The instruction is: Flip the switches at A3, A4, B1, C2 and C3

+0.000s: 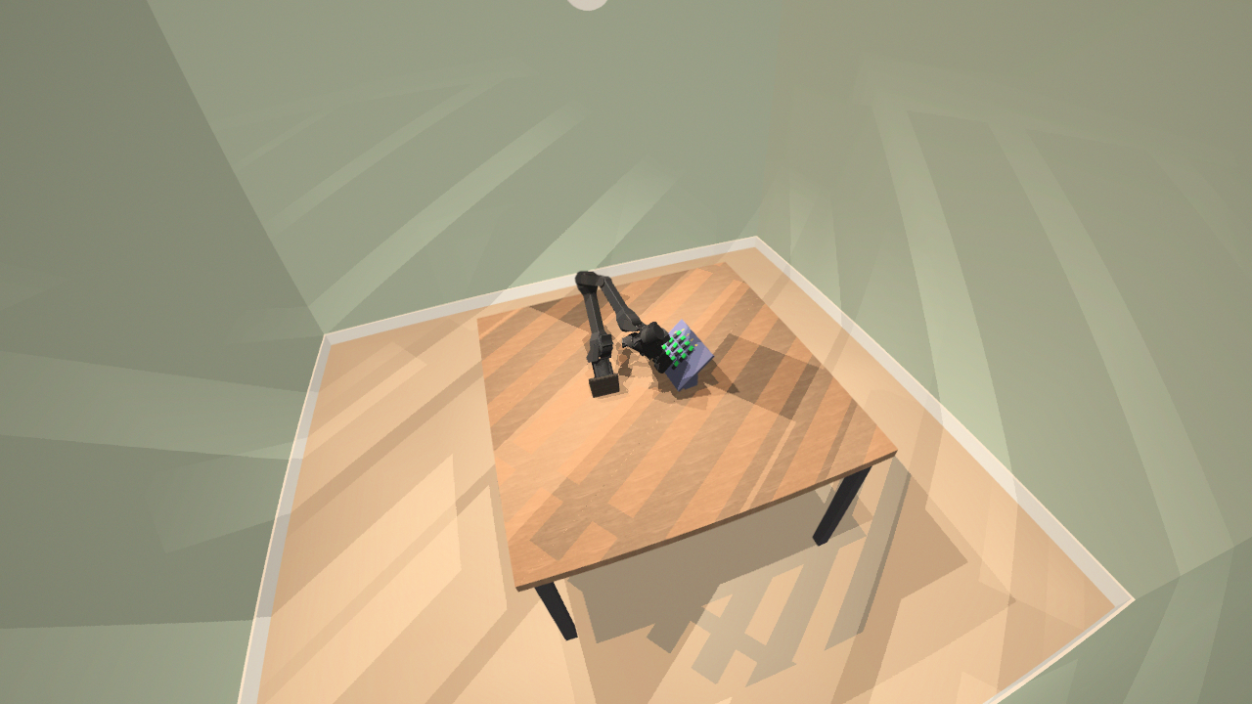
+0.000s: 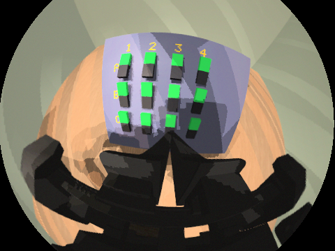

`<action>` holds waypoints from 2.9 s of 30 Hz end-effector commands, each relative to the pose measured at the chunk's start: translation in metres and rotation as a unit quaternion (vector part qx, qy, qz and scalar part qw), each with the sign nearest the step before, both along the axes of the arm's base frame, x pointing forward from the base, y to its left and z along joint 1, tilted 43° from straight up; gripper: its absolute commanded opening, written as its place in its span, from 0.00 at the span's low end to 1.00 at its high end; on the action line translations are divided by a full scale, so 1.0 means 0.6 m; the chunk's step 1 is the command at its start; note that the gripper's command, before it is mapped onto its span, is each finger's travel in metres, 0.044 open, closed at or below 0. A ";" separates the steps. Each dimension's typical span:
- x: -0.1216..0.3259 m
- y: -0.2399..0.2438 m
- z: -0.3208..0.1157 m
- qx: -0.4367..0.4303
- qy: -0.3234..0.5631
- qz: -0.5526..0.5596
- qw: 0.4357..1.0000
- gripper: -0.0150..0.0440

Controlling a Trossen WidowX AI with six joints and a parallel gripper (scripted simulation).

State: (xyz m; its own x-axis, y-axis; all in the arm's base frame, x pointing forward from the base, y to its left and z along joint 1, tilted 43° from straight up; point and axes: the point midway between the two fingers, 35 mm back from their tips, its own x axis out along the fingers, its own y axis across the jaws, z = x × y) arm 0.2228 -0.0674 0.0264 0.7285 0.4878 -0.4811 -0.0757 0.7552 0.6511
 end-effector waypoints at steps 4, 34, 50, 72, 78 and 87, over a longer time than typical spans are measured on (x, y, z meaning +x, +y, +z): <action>0.005 0.012 -0.010 0.006 0.005 0.000 1.000 0.25; 0.005 0.012 -0.010 0.006 0.005 0.000 1.000 0.25; 0.007 0.014 -0.011 0.006 0.005 0.000 1.000 0.25; 0.010 0.016 -0.013 0.006 0.005 0.000 1.000 0.25; 0.011 0.017 -0.014 0.006 0.005 0.000 1.000 0.25; -0.009 -0.008 -0.005 -0.003 0.013 0.001 1.000 0.25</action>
